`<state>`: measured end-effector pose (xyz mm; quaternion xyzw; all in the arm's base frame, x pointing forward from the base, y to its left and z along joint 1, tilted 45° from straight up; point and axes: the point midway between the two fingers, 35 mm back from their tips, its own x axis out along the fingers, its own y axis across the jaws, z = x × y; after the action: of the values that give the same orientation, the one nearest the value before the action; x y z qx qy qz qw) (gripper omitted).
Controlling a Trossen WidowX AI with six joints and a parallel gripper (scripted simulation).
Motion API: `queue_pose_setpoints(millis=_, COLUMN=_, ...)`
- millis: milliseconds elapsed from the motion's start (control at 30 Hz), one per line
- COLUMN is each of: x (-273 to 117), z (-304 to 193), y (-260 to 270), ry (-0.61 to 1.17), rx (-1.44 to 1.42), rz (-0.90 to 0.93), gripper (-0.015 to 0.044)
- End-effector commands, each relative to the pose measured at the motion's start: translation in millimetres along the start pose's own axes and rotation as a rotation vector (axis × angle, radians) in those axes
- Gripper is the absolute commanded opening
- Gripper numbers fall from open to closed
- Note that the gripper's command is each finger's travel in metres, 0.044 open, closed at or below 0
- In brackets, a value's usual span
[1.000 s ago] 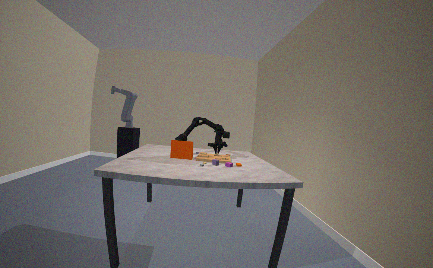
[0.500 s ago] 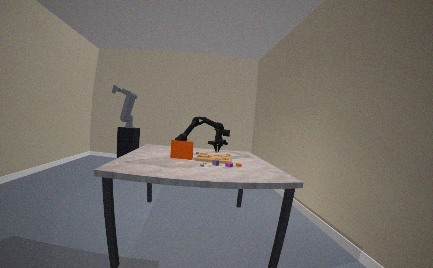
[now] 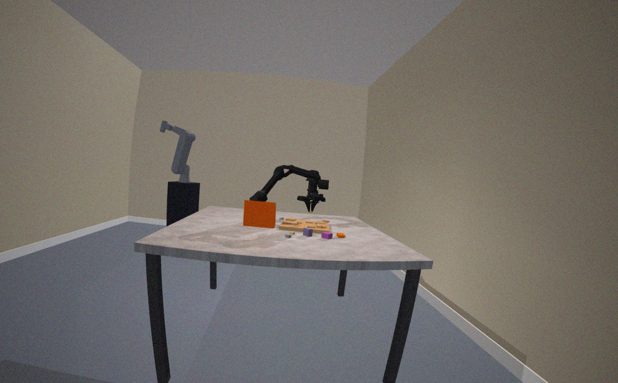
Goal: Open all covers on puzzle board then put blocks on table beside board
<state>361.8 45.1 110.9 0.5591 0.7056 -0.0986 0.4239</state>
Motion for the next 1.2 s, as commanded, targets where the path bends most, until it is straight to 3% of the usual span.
queue_pose_setpoints(millis=0, x=-11.3, z=0.5, y=-0.4, ry=-0.004, rx=-0.003, rz=-0.001, gripper=0.0080)
queue_pose_setpoints(millis=1167, x=-28.3, z=96.5, y=-83.7, ry=-0.063, rx=0.011, rz=-0.018, gripper=0.0080)
